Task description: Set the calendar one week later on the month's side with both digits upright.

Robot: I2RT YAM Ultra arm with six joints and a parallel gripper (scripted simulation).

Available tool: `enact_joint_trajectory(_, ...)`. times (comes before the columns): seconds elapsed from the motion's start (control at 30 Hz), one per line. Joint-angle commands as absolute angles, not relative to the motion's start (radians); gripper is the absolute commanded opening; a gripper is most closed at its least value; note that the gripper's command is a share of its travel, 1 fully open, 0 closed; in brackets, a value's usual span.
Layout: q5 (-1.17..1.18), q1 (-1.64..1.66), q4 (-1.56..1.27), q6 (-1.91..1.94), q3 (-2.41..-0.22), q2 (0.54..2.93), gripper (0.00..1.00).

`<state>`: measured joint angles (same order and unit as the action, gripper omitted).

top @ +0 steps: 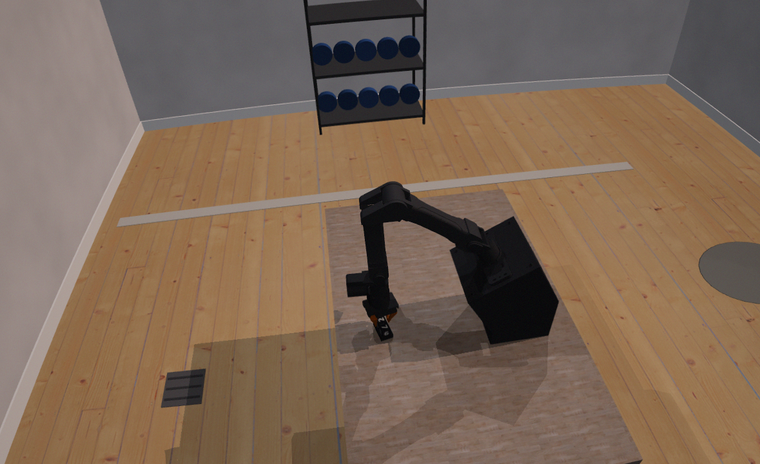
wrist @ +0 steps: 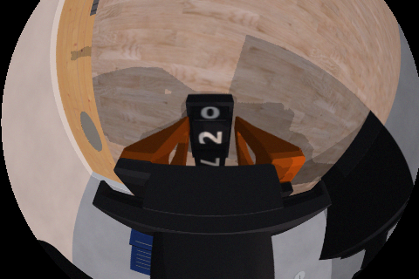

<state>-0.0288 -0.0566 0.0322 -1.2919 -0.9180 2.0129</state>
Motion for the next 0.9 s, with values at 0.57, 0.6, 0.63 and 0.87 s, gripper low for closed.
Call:
enact_joint_trajectory(0.57, -0.025, -0.056, 0.035, -1.293, -0.921, 2.007, 0.45)
enact_joint_trajectory(0.6, -0.025, -0.056, 0.035, -1.293, -0.921, 2.007, 0.45)
enact_joint_trajectory(0.63, -0.025, -0.056, 0.035, -1.293, -0.921, 2.007, 0.45)
enact_joint_trajectory(0.87, -0.025, -0.056, 0.035, -1.293, -0.921, 2.007, 0.26)
